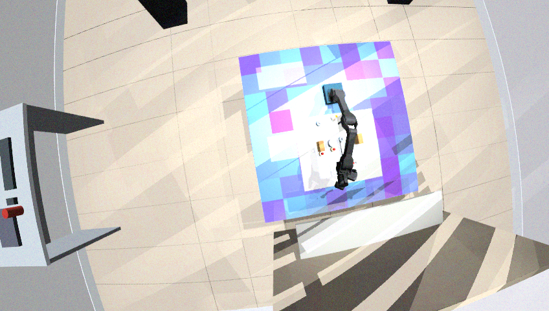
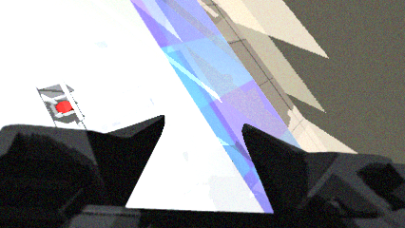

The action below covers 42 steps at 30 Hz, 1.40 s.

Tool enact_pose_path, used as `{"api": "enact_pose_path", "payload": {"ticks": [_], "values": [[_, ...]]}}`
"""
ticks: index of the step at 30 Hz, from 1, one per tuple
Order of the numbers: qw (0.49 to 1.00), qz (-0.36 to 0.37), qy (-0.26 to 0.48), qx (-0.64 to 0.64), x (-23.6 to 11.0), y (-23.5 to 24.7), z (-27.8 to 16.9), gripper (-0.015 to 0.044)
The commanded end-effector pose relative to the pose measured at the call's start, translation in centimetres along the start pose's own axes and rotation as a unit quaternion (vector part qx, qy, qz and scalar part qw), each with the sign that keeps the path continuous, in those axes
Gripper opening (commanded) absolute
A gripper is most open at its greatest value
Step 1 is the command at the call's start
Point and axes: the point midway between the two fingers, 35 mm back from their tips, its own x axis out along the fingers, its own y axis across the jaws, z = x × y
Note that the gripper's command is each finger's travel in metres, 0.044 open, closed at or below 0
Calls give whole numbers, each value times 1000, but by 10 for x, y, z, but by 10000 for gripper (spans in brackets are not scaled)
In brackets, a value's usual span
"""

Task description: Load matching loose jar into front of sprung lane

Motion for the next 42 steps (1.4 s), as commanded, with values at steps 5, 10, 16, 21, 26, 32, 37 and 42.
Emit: {"api": "enact_pose_path", "payload": {"ticks": [5, 10, 16, 21, 26, 32, 37, 42], "values": [[996, -16, 58, 64, -47, 7, -31, 440], [979, -35, 134, 152, -110, 33, -74, 440], [941, -53, 220, 251, -178, 89, -121, 440], [901, -62, 283, 324, -221, 147, -153, 440], [850, -66, 343, 393, -252, 215, -179, 440], [812, -68, 382, 436, -268, 262, -195, 440], [812, -68, 382, 436, -268, 262, -195, 440], [812, -68, 382, 436, -253, 265, -210, 440]]}}
